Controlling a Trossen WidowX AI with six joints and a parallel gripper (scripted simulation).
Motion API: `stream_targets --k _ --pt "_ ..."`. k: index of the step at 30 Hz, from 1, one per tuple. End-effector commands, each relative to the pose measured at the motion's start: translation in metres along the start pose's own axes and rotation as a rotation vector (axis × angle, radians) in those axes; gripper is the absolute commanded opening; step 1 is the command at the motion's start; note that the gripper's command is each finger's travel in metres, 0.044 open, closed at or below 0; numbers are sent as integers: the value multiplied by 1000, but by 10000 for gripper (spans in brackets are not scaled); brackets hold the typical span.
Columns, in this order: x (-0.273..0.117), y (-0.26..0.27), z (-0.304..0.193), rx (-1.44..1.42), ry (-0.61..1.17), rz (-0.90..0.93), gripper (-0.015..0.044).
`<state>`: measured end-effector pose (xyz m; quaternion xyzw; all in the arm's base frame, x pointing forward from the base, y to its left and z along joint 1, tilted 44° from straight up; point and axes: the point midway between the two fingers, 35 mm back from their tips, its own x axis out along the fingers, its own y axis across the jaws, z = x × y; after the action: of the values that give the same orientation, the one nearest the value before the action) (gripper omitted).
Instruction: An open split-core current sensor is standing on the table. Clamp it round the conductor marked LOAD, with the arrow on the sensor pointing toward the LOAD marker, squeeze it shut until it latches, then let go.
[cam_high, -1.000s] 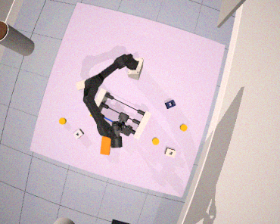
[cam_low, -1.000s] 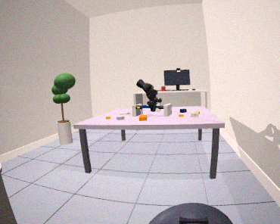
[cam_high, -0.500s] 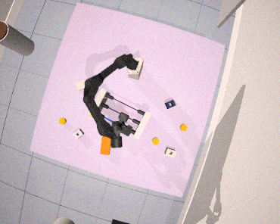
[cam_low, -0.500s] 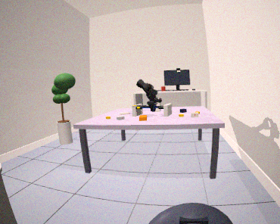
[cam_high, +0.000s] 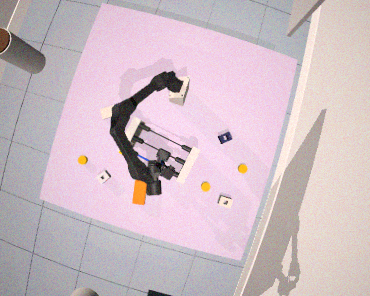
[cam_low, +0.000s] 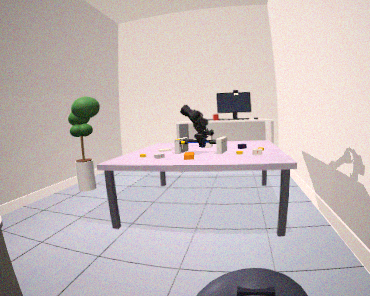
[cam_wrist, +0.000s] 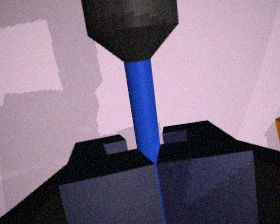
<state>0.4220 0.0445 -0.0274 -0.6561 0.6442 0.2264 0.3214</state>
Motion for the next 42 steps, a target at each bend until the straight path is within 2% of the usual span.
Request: stream_targets --k 1,42 --pt "-8 1 9 -8 -16 -17 0" --pt "0 0 0 0 0 0 0"
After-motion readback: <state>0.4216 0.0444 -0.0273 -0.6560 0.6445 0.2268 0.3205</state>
